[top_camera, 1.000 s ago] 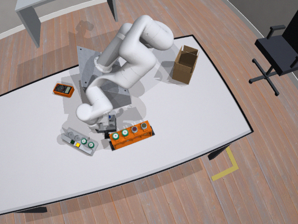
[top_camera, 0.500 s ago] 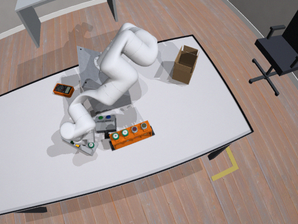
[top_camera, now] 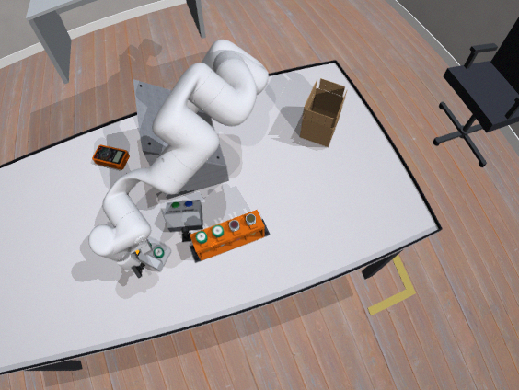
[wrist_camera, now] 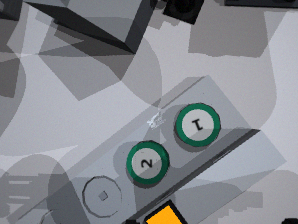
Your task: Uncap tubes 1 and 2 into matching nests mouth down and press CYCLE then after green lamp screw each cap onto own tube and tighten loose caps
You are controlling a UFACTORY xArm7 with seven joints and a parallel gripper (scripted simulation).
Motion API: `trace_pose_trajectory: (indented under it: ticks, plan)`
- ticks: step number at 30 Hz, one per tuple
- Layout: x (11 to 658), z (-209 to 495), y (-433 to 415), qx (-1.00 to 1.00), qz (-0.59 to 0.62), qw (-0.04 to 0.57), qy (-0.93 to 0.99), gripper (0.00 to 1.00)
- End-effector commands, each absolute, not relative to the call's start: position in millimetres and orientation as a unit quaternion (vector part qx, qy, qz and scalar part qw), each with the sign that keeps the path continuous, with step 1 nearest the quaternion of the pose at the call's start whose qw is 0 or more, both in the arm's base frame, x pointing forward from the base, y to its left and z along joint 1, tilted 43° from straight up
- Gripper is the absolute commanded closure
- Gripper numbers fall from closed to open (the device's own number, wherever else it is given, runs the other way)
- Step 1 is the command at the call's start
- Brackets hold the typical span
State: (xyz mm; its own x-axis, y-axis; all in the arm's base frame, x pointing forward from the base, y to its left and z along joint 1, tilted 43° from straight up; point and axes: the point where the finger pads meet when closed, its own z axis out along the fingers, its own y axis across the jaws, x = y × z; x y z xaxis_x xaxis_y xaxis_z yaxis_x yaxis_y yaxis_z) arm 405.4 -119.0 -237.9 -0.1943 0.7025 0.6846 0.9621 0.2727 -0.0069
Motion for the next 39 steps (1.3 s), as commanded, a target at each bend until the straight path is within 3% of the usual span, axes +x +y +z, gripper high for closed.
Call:
trace_pose_trajectory:
  ticks: [1,8,39]
  plan:
    - [421.4,-255.1,-137.7,-0.474,-0.277,0.228,-0.804,0.00]
    - [435.6,-270.9,-152.9,-0.336,-0.338,0.131,-0.870,0.00]
    - [435.7,-271.0,-152.9,-0.333,-0.339,0.129,-0.870,0.00]
